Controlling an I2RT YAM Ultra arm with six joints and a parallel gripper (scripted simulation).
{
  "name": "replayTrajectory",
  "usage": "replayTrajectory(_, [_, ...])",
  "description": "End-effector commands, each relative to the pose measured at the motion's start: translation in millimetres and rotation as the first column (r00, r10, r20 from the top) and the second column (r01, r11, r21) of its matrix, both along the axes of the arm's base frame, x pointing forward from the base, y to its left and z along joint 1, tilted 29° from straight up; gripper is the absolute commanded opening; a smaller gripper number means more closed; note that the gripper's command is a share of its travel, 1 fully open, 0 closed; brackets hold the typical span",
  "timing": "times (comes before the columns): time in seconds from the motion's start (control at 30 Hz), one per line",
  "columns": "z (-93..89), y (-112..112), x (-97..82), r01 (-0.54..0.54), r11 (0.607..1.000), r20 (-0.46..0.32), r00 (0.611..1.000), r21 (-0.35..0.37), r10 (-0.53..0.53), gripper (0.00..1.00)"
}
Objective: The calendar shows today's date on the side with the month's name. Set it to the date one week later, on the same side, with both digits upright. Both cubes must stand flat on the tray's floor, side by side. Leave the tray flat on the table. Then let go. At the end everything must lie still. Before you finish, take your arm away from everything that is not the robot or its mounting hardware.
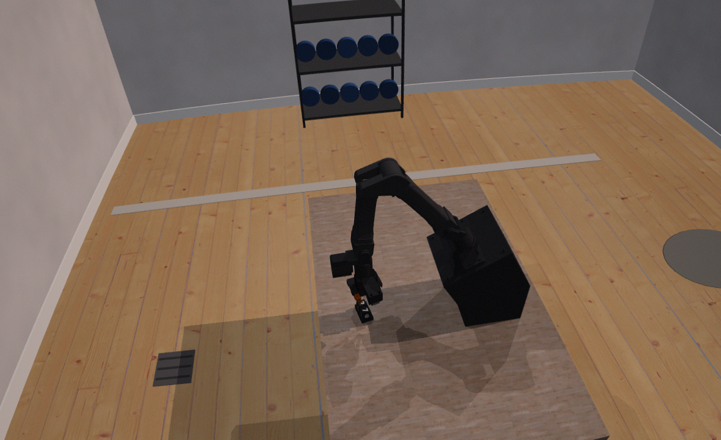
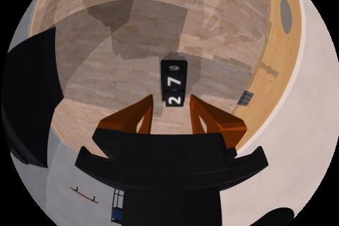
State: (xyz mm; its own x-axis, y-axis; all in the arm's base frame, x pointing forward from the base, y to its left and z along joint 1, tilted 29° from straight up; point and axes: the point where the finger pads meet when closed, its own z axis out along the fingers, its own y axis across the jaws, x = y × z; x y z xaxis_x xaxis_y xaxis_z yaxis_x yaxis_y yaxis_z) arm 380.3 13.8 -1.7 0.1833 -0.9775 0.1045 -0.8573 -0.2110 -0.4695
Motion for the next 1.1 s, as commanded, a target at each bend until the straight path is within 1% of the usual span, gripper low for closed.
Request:
replayTrajectory(0.0, [1.4, 1, 5.5, -0.001, 1.0, 0.019, 1.0, 0.002, 0.001, 0.45])
replayTrajectory(0.33, [-12.6, 2, 13.5, -0.001, 1.0, 0.019, 1.0, 0.002, 0.001, 0.45])
replayTrajectory(0.63, [-19.9, 2, 17.7, -0.001, 1.0, 0.019, 1.0, 0.002, 0.001, 0.45])
replayTrajectory(1.07, [-24.5, 2, 20.3, -0.001, 1.0, 0.019, 1.0, 0.002, 0.001, 0.45])
